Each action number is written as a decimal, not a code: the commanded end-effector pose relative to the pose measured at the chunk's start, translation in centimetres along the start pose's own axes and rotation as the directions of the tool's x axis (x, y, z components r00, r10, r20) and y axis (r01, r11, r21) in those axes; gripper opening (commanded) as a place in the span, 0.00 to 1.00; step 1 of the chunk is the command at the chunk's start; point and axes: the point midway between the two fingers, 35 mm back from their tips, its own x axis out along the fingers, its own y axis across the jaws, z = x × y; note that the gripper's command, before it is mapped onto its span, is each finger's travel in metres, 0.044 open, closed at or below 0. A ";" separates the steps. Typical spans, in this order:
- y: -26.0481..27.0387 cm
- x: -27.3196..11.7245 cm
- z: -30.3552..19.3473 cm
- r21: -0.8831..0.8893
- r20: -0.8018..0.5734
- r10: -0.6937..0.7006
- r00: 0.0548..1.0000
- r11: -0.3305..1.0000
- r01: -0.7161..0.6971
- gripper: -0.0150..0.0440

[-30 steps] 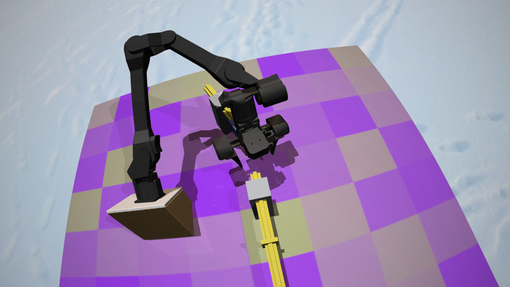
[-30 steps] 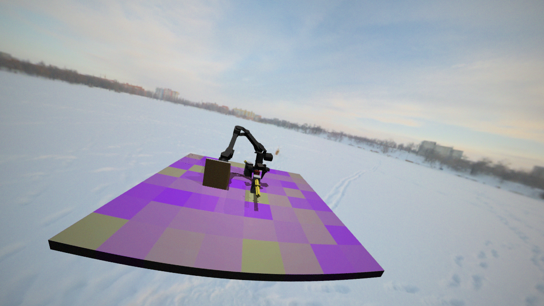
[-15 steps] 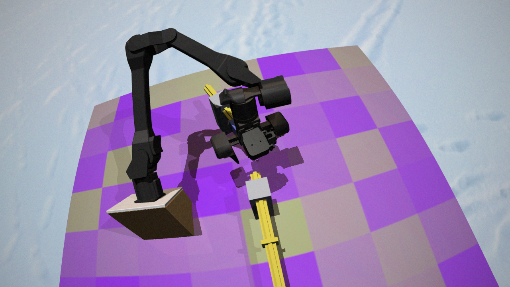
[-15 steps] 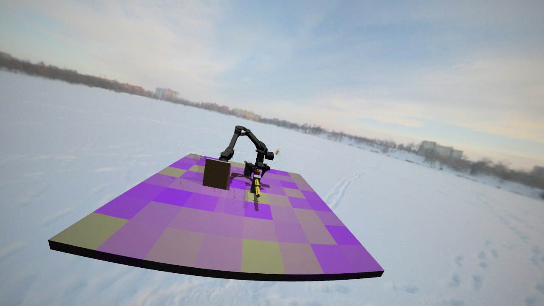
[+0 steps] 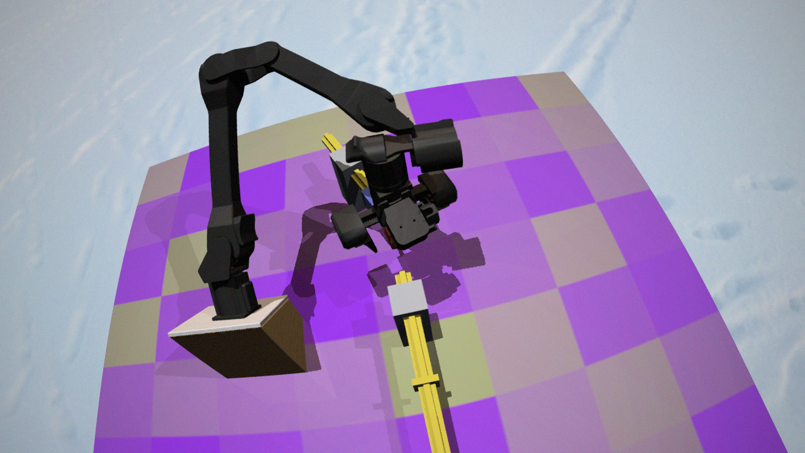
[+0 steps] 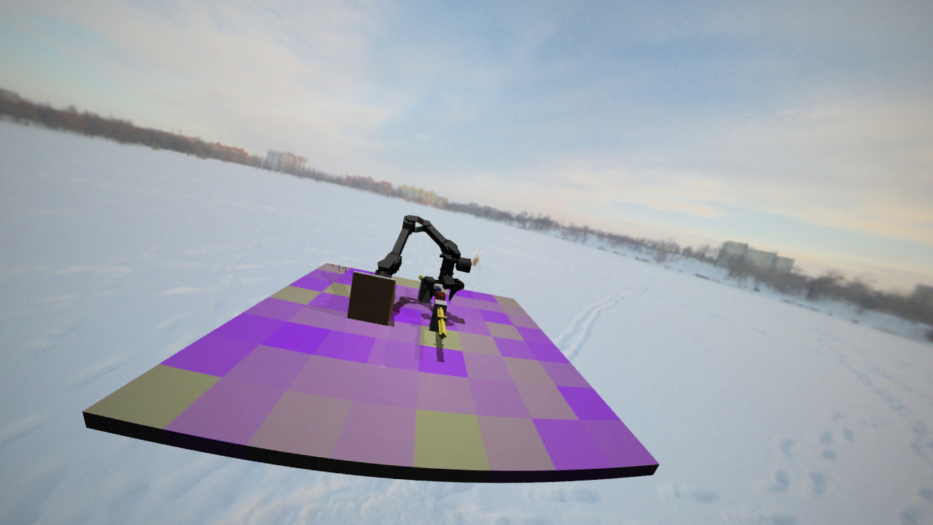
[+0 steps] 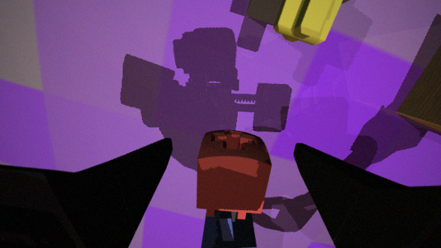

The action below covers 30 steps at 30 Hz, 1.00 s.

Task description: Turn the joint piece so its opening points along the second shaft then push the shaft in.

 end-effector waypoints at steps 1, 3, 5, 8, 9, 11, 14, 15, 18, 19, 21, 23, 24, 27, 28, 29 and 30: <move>0.4 -1.1 0.3 -0.101 0.009 0.003 1.000 0.995 -0.002 1.00; 0.5 -1.7 0.4 -0.168 0.012 0.002 1.000 0.986 0.000 1.00; 0.6 -2.4 0.5 -0.235 0.014 0.001 1.000 0.972 0.002 1.00; 0.7 -3.5 0.6 -0.333 0.016 0.000 1.000 0.943 0.005 1.00; 0.7 -3.8 0.6 -0.365 0.016 -0.001 1.000 0.931 0.006 1.00; 0.8 -4.5 0.7 -0.427 0.017 -0.001 1.000 0.904 0.008 1.00; 0.8 -5.6 0.8 -0.517 0.017 -0.002 1.000 0.856 0.011 1.00; 0.8 -6.0 0.8 -0.546 0.017 -0.003 1.000 0.838 0.012 1.00; 0.8 -7.0 0.8 -0.628 0.016 -0.004 1.000 0.778 0.013 1.00; 0.8 -7.4 0.8 -0.655 0.016 -0.004 1.000 0.756 0.013 1.00; 0.7 -8.1 0.8 -0.705 0.014 -0.004 1.000 0.709 0.013 1.00; 0.7 -8.9 0.8 -0.751 0.013 -0.005 1.000 0.660 0.013 1.00; 0.6 -9.2 0.7 -0.773 0.012 -0.005 1.000 0.634 0.012 1.00; 0.5 -10.3 0.6 -0.834 0.008 -0.005 1.000 0.551 0.009 1.00; 0.5 -10.7 0.6 -0.853 0.006 -0.005 1.000 0.522 0.008 1.00; 0.4 -11.1 0.6 -0.870 0.005 -0.005 1.000 0.493 0.007 1.00; 0.4 -11.4 0.5 -0.886 0.003 -0.005 1.000 0.463 0.005 1.00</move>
